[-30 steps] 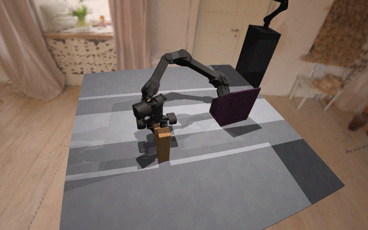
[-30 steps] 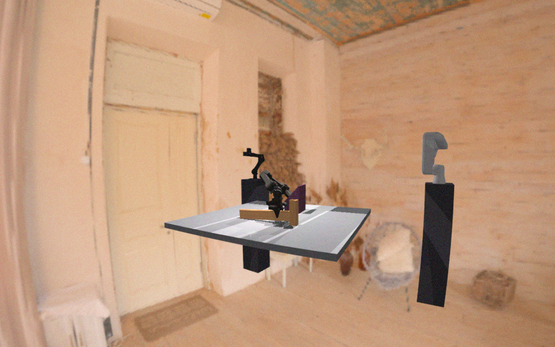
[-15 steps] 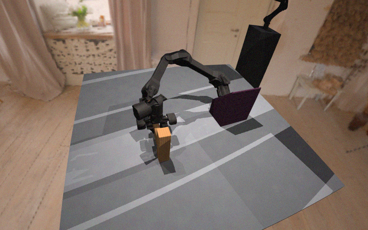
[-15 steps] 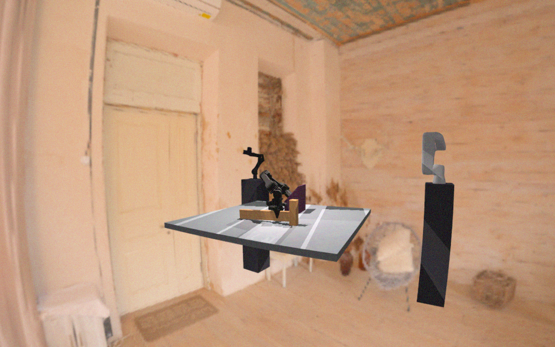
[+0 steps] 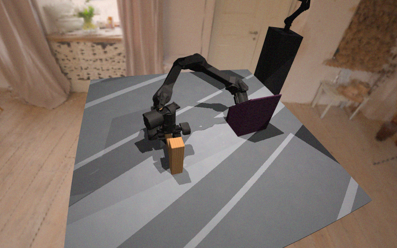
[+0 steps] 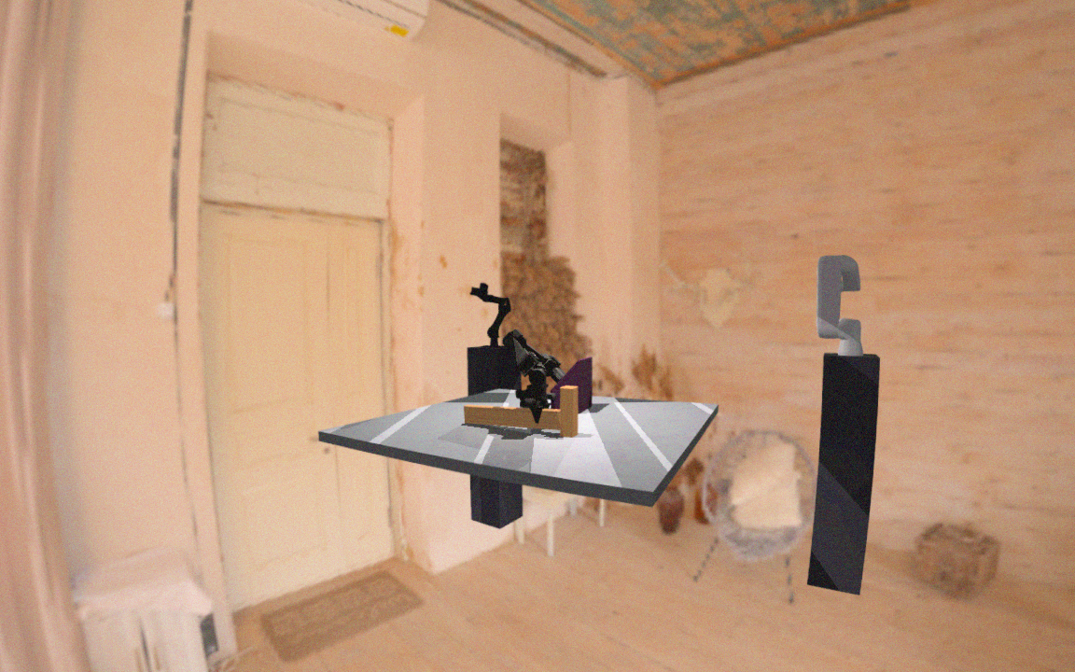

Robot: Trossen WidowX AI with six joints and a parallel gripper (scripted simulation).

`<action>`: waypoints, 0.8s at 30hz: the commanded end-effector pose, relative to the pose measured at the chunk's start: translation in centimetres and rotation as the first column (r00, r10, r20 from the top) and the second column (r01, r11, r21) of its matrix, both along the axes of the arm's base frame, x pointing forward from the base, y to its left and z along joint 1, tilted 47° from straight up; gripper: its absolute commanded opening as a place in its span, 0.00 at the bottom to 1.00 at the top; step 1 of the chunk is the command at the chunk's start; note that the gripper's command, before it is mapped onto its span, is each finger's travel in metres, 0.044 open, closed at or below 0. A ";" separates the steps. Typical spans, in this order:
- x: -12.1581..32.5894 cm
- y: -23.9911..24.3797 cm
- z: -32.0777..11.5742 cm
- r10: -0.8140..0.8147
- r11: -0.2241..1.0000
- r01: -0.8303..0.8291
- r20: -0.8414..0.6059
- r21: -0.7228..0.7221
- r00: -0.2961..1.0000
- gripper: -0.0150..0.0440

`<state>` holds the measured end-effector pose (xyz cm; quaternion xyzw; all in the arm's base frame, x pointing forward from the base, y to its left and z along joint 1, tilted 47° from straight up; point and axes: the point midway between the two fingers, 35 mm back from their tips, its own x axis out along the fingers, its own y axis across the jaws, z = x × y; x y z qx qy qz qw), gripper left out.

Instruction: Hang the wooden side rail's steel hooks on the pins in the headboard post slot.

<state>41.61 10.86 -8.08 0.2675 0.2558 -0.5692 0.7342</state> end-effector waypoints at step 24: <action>0.0 -0.1 -0.1 0.001 1.000 -0.001 0.000 0.000 1.000 0.61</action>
